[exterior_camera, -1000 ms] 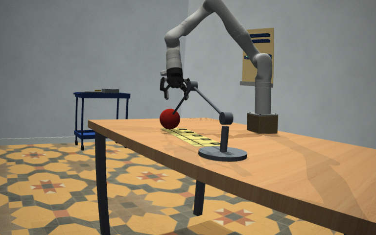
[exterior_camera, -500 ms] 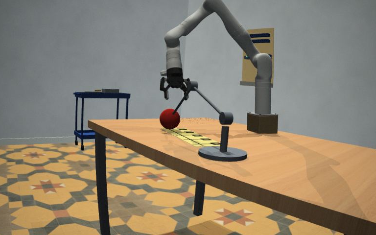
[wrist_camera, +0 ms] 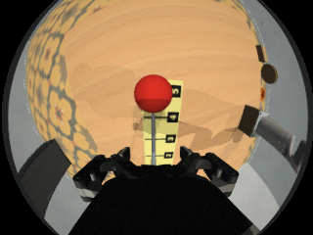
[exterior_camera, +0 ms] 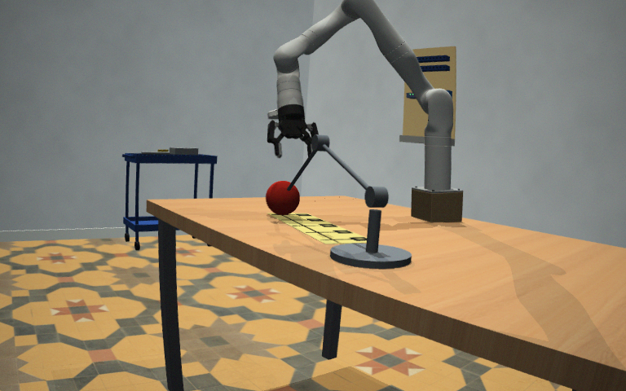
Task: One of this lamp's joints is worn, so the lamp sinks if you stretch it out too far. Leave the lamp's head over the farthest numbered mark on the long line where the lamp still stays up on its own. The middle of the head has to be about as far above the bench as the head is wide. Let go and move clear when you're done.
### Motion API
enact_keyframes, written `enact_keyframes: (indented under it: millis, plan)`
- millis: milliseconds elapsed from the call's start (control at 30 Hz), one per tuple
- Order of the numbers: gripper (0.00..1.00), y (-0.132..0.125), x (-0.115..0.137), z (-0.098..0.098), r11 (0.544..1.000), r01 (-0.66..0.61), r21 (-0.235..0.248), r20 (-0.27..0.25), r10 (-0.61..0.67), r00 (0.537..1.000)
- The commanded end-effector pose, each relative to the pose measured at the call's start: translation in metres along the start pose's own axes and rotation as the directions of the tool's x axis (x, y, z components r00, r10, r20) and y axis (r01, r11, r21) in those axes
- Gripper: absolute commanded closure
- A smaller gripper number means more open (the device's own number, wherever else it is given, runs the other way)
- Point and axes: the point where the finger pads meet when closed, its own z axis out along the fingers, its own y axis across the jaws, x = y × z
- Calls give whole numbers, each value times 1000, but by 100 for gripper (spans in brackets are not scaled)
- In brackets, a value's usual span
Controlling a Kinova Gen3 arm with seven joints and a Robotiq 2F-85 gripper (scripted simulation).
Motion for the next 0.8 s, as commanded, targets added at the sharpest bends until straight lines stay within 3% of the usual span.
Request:
enact_keyframes:
  millis: [0,767]
  plan:
    - [0,-3,3,-22,1000,-5,13,-10,5,1000]
    - [0,1,-2,-98,1000,1,4,-1,-1,1000]
